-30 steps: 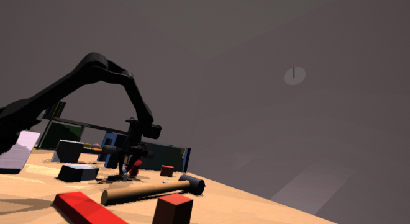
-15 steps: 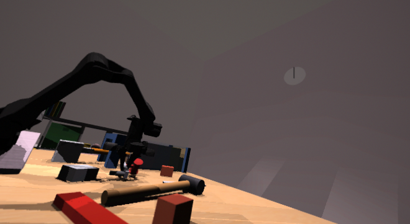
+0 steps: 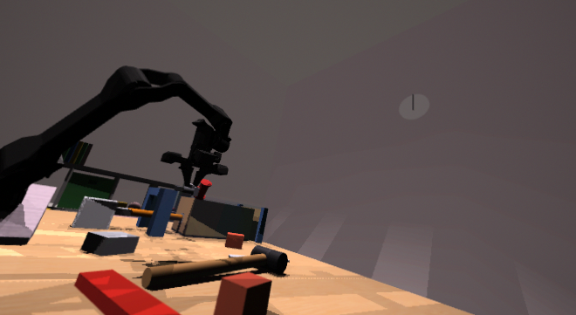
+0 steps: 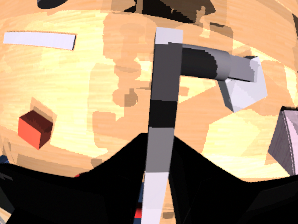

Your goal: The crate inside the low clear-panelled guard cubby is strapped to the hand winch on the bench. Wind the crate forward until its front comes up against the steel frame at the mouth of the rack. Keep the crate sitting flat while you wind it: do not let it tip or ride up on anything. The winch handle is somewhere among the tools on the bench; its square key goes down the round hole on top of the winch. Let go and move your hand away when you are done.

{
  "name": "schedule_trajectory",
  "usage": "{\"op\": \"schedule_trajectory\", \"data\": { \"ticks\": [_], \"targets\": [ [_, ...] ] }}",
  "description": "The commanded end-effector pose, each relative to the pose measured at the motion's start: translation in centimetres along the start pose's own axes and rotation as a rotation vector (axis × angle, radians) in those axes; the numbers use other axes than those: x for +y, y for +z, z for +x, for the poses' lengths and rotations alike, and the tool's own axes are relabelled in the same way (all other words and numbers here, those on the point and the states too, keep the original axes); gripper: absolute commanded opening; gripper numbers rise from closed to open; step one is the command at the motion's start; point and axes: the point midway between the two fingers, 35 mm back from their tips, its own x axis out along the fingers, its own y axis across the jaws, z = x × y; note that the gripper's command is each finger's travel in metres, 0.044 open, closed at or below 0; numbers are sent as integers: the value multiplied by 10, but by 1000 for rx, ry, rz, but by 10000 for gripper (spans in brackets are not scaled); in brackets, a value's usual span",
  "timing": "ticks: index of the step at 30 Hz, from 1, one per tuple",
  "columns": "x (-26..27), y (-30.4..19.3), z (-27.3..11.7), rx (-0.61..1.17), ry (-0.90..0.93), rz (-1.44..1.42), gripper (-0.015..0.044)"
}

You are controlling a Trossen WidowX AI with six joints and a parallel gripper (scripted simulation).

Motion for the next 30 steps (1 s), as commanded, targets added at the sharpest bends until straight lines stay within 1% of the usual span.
{"op": "schedule_trajectory", "data": {
  "ticks": [1,13,22,30],
  "targets": [
    [-2,1,-4,-2,-14,0,0],
    [-2,-5,-4,1,-10,-33,0],
    [-5,-62,-16,68,30,-309,0],
    [-23,-127,-26,98,56,-694,0]
  ]
}}
